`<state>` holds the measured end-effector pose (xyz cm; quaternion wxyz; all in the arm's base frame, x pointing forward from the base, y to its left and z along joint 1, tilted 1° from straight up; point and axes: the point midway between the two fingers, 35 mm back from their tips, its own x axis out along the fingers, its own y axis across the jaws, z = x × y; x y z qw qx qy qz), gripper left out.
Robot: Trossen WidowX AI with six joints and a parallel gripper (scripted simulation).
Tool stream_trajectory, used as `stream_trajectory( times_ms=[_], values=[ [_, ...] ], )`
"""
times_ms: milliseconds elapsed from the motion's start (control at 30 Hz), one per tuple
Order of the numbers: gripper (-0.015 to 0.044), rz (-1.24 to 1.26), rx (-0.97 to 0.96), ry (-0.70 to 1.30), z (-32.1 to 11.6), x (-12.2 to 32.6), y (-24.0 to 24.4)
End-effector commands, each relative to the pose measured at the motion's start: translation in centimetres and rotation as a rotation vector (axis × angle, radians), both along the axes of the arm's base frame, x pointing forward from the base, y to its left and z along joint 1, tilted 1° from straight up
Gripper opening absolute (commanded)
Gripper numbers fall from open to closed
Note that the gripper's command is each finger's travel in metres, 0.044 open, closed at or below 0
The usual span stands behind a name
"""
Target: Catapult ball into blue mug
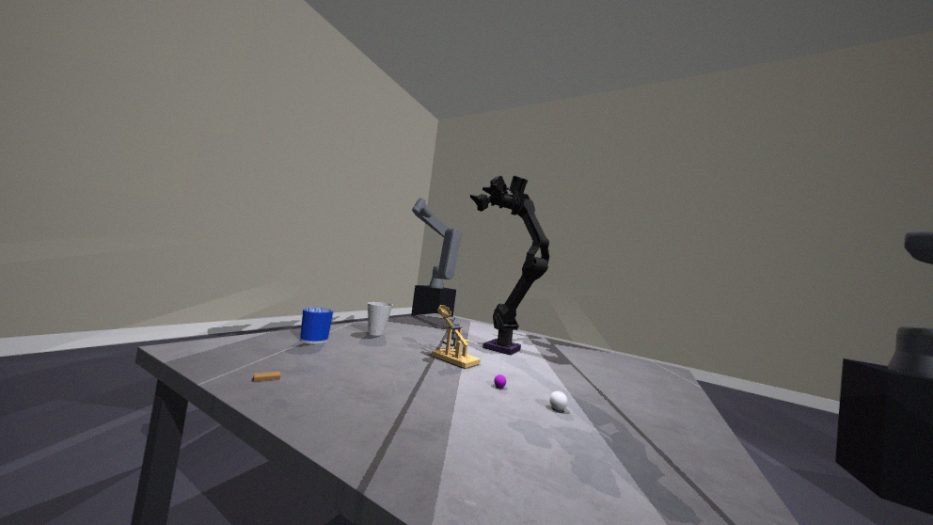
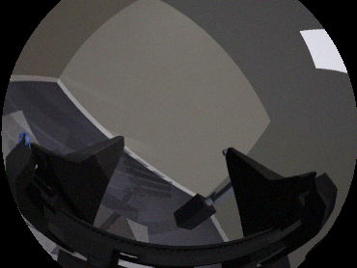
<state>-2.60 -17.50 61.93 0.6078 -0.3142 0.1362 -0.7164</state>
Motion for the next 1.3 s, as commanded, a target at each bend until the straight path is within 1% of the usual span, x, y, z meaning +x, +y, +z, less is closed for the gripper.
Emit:
stream_trajectory(
  times_ms=[0, 300, 567, 933, 1267],
  values=[
    [0.044, 0.052, 0.065, 0.012, -1.5, 0.3, -2.2],
    [0.044, 0.159, 0.193, 0.048, -4.8, 2.0, -6.0],
    [0.044, 0.257, 0.314, 0.098, -8.1, 4.3, -8.9],
    [0.044, 0.405, 0.471, 0.205, -13.0, 8.8, -11.5],
    [0.044, 0.547, 0.604, 0.351, -17.7, 13.6, -12.6]
  ],
)
